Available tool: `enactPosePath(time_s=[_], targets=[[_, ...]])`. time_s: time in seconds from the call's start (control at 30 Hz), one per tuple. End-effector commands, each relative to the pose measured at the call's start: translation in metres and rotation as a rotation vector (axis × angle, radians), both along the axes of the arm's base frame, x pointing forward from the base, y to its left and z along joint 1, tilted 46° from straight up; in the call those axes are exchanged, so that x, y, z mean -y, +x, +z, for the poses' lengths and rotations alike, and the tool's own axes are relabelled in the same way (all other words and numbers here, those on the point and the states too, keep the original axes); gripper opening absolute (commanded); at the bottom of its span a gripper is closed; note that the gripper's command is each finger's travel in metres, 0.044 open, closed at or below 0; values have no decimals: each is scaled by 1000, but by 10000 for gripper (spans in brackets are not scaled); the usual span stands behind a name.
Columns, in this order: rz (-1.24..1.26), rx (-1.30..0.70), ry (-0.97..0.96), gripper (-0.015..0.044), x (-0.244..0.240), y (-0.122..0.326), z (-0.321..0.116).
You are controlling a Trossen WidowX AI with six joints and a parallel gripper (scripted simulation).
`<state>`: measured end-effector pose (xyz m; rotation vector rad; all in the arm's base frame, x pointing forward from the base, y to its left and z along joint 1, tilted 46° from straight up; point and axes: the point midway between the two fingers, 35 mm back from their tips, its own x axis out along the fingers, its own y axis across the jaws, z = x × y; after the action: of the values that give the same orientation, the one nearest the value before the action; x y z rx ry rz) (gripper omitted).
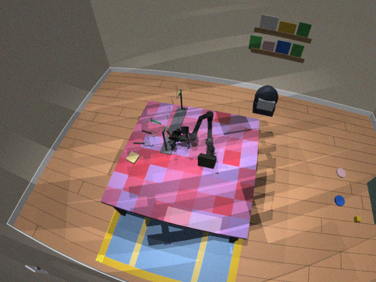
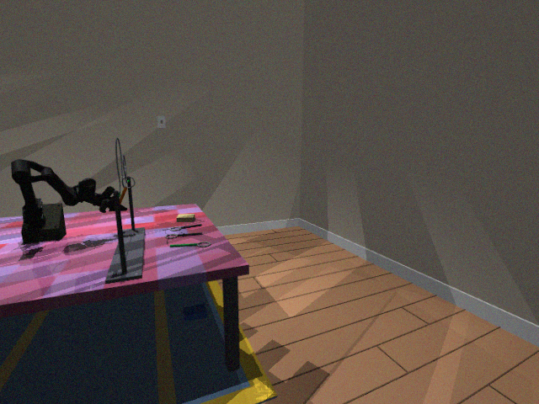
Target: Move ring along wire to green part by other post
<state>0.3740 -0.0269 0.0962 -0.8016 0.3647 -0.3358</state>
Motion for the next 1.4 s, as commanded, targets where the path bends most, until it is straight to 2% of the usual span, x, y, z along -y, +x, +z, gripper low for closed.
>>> enactPosePath(time_s=[0.0, 0.83, 1.23, 1.37], targets=[[2, 2, 3, -150, 2, 0, -3], [2, 2, 2, -150, 12, -1, -12], [0, 2, 4, 160, 11, -2, -11], [1, 1, 5, 160, 6, -11, -9]])
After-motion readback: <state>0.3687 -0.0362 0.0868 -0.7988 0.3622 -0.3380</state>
